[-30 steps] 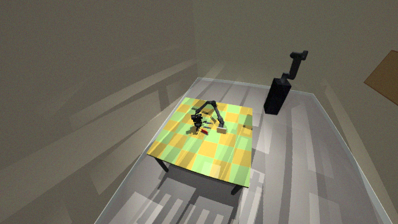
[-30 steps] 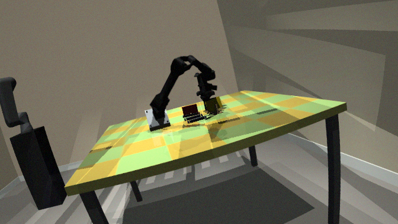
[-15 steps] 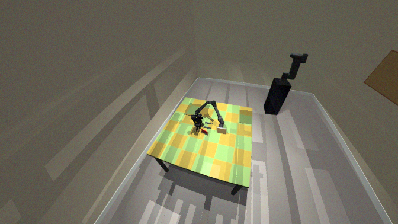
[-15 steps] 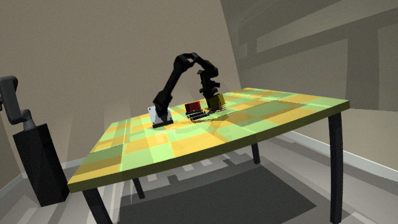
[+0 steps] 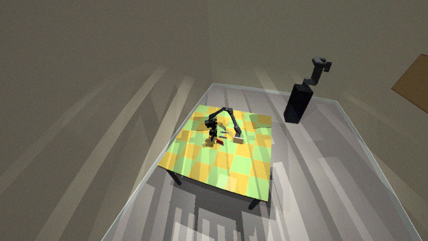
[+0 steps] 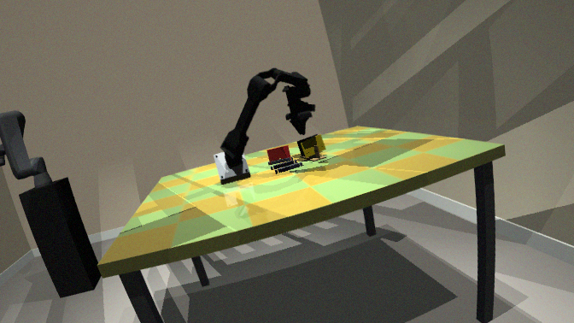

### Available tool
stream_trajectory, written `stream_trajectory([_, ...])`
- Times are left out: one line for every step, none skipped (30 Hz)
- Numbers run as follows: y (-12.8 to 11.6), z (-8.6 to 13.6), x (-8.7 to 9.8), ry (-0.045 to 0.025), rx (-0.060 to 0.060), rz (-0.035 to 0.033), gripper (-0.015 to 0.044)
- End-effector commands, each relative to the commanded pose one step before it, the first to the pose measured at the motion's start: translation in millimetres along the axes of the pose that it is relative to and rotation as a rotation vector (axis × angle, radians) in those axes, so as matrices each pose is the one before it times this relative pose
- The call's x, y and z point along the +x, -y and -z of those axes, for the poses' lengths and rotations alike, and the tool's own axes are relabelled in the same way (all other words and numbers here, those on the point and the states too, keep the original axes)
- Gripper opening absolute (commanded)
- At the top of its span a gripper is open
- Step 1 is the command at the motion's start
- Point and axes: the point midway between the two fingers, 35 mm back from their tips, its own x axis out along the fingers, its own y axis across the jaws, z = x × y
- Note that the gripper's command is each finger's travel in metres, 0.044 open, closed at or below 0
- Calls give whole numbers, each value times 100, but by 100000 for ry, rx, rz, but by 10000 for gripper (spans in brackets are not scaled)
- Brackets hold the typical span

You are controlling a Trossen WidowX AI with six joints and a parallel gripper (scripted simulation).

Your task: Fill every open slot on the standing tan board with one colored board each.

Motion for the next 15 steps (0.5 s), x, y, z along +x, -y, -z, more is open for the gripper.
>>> stream_trajectory([-21,249,-1376,-725,-113,-58,166])
stream_trajectory([-73,-200,-1,10,11,-4,166])
stream_trajectory([-47,-128,0,6,7,-3,166])
stream_trajectory([-7,-75,-250,757,186,-312,186])
stream_trajectory([-21,-218,-753,2264,552,-952,186])
stream_trajectory([-24,-217,-756,2254,541,-976,186])
stream_trajectory([-10,-74,-252,749,178,-331,186])
stream_trajectory([-240,168,-81,-67,459,-157,186])
stream_trajectory([-704,521,-237,-221,1382,-432,186])
stream_trajectory([-1116,924,-371,-432,2325,-594,186])
stream_trajectory([-1286,1250,-418,-626,2952,-512,186])
stream_trajectory([-1155,1351,-367,-690,3019,-248,186])
stream_trajectory([-1012,1434,-314,-715,3085,20,186])
stream_trajectory([-162,266,-50,-128,559,32,186])
stream_trajectory([-461,807,-140,-379,1693,147,186])
